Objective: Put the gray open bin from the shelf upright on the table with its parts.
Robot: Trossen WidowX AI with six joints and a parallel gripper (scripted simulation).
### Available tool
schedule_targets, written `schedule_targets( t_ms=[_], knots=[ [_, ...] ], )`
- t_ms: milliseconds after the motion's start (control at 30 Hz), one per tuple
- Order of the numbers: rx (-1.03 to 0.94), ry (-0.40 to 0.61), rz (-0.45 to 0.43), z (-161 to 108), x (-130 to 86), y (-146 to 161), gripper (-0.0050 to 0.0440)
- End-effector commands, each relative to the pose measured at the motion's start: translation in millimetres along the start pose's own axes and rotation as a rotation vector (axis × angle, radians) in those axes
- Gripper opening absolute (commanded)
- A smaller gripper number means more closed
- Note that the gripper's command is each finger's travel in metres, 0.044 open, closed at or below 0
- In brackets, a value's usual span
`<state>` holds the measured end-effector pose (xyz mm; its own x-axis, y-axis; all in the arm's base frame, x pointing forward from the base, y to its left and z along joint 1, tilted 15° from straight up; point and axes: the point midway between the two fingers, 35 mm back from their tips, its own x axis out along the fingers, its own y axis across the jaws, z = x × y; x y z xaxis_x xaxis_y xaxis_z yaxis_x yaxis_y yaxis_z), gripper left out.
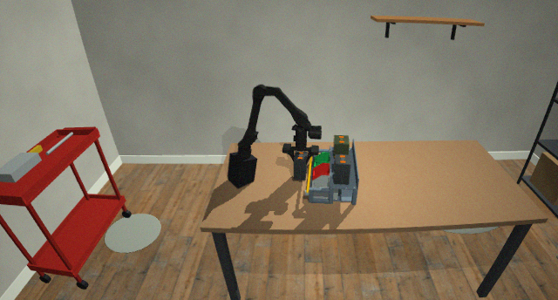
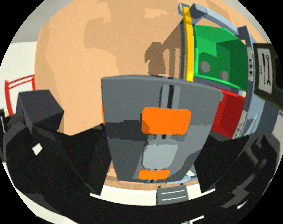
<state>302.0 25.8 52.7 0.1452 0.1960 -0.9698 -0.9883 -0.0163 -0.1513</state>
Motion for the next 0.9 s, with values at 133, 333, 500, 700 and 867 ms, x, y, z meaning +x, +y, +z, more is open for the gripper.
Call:
schedule_targets(
  t_ms=[133, 333, 500, 700, 867],
  knots=[
    [-0.009, 0.004, -0.063, 2.1, -16.0, -13.3, 0.0],
    [-0.009, 0.004, -0.063, 2.1, -16.0, -13.3, 0.0],
    [-0.009, 0.004, -0.063, 2.1, -16.0, -13.3, 0.0],
    [-0.009, 0.004, -0.063, 2.0, -15.7, -13.4, 0.0],
    [-0.009, 0.004, -0.063, 2.0, -15.7, -13.4, 0.0]
  ],
)
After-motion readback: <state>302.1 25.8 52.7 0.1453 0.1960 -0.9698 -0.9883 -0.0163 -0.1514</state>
